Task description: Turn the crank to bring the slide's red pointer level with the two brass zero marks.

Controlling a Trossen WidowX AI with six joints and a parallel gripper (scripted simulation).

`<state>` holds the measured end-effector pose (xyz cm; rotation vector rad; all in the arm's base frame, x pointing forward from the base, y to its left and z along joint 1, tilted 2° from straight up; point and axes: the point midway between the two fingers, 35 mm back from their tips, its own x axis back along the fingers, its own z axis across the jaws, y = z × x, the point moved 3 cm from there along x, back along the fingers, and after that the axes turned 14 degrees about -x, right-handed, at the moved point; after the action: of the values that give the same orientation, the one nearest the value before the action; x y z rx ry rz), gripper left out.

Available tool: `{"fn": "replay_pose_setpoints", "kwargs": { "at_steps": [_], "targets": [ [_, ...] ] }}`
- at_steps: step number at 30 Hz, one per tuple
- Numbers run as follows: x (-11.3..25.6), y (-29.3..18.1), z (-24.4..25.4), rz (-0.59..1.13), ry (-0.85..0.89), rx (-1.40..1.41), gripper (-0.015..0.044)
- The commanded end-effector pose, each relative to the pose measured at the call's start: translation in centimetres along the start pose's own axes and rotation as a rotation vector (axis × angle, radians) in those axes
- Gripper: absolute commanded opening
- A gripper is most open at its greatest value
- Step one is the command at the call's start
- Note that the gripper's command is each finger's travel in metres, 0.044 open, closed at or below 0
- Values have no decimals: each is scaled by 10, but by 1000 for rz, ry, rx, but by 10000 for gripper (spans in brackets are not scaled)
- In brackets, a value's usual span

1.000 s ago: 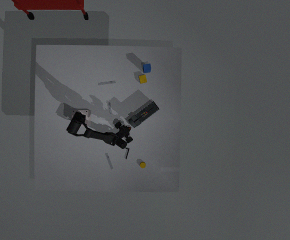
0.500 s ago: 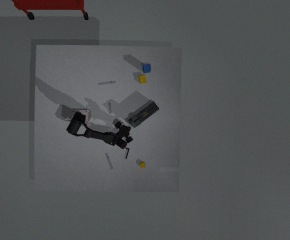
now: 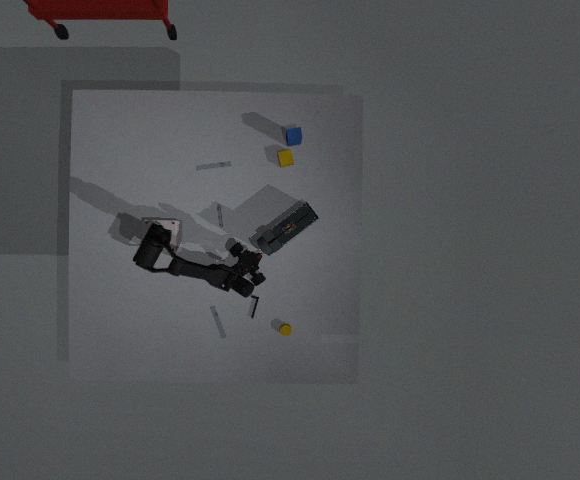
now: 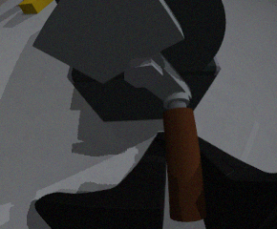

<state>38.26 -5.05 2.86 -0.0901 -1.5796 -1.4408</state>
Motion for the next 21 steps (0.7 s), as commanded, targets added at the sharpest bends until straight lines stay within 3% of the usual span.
{"fn": "replay_pose_setpoints", "kwargs": {
  "at_steps": [1, 21],
  "targets": [
    [-4, -5, 6, 14, 17, -12, 0],
    [-4, -6, 8, 14, 17, -12, 0]
  ]
}}
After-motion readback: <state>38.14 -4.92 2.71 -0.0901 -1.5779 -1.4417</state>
